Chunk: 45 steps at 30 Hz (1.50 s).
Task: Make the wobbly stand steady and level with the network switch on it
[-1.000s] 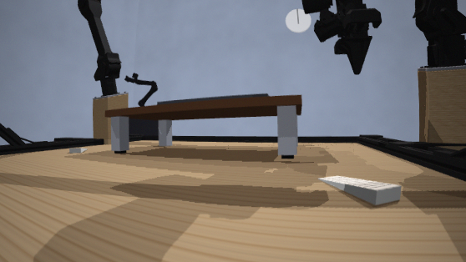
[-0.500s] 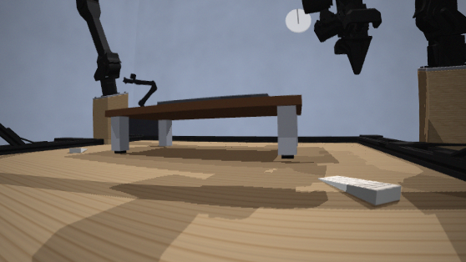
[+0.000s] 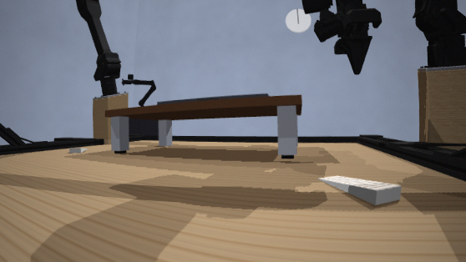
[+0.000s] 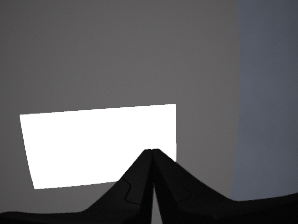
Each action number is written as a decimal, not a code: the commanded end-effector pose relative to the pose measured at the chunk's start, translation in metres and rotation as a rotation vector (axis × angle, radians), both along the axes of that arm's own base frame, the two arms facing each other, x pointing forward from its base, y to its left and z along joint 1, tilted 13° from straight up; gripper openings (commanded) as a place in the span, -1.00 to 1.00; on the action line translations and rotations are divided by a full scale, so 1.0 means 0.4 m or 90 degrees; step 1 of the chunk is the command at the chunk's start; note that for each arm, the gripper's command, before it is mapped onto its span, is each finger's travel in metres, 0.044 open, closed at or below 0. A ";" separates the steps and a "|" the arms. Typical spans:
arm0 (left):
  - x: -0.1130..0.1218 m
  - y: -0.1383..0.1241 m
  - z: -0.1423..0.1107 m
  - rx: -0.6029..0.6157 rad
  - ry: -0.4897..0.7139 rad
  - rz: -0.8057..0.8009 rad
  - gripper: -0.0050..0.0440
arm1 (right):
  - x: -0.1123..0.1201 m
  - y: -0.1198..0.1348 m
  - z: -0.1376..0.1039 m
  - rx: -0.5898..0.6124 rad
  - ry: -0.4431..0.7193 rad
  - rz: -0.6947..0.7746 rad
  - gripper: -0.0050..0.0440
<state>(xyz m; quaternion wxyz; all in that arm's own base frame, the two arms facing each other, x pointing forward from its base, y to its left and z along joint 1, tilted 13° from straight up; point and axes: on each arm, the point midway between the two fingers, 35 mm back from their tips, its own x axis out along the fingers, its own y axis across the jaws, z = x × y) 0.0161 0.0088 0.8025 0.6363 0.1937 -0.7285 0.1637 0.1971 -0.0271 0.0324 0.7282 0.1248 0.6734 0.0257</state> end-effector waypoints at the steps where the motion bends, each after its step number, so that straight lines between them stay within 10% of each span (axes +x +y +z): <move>1: 0.007 -0.006 0.000 -0.004 -0.001 -0.109 -0.80 | 0.000 0.000 0.000 0.000 0.000 0.000 -0.80; 7: 0.009 -0.022 0.003 -0.005 -0.003 -0.331 -0.80 | 0.000 0.000 0.000 0.000 0.000 0.000 -0.80; 13: 0.009 -0.022 0.003 -0.005 -0.003 -0.331 -0.80 | 0.000 0.000 0.000 0.000 0.000 0.000 -0.80; 24: 0.494 0.006 -0.111 -0.095 0.341 -0.373 -0.80 | 0.000 0.000 0.000 0.000 0.000 0.000 -0.80; 30: 0.494 0.006 -0.111 -0.095 0.341 -0.373 -0.80 | 0.000 0.000 0.000 0.000 0.000 0.000 -0.80; 41: 0.873 0.013 -0.386 -0.215 0.651 -0.416 -0.80 | 0.000 0.000 0.000 0.000 0.000 0.000 -0.80; 45: 0.875 0.013 -0.387 -0.215 0.651 -0.416 -0.80 | 0.000 0.000 0.000 0.000 0.000 0.000 -0.80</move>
